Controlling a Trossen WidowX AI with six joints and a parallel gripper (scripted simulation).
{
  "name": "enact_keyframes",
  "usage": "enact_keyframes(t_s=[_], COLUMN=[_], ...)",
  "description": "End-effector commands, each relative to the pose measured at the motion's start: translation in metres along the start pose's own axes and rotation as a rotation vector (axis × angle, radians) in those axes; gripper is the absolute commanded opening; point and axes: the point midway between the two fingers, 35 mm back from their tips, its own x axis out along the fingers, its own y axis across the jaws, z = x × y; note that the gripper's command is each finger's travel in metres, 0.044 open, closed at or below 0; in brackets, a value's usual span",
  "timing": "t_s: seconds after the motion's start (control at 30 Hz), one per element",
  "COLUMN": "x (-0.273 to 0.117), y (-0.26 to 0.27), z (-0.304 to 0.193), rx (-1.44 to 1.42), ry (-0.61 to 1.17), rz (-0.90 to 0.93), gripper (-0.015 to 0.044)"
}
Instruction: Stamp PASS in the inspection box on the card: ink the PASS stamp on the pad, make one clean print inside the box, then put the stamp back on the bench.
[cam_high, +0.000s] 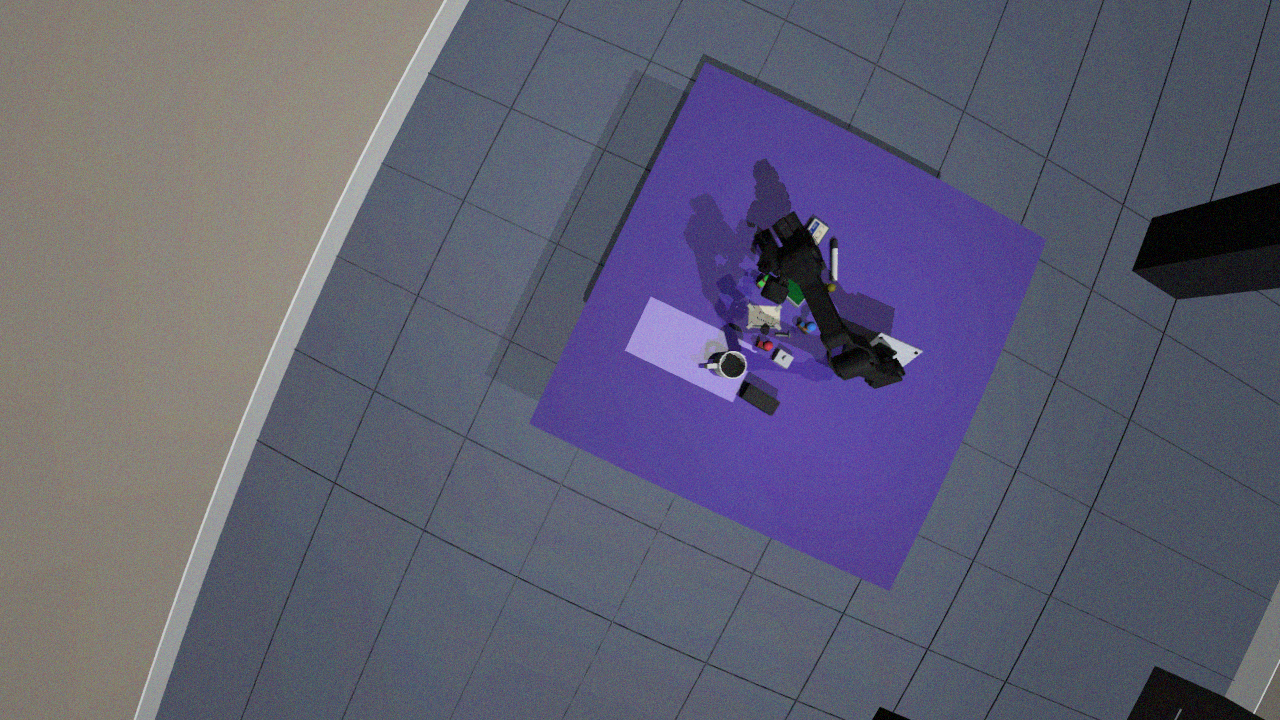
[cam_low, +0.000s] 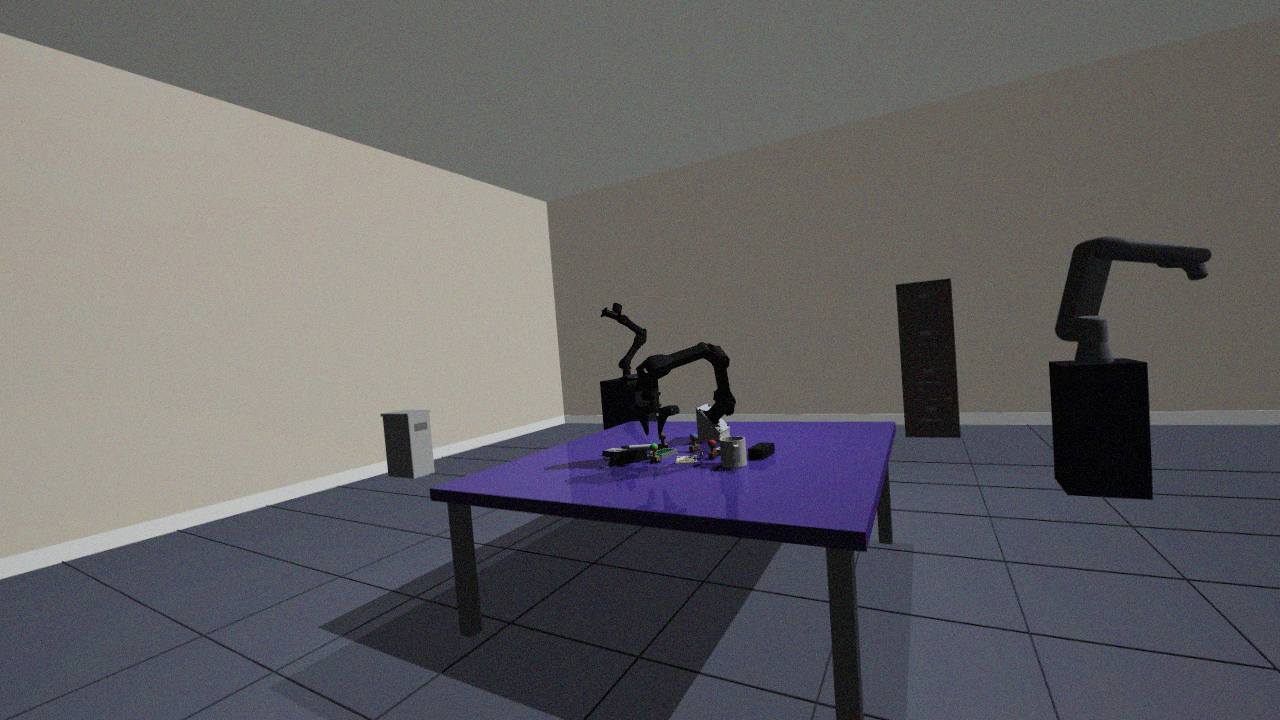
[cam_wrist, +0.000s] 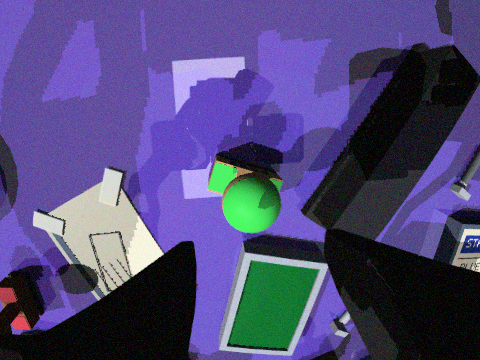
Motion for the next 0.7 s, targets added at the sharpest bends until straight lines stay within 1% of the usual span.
enact_keyframes(t_s=[0.0,0.67], x=[0.007,0.04], y=[-0.001,-0.001], z=[0.0,0.002], rx=[-0.001,-0.001], ry=[0.002,0.001], rz=[0.006,0.006], gripper=[0.022,0.022])
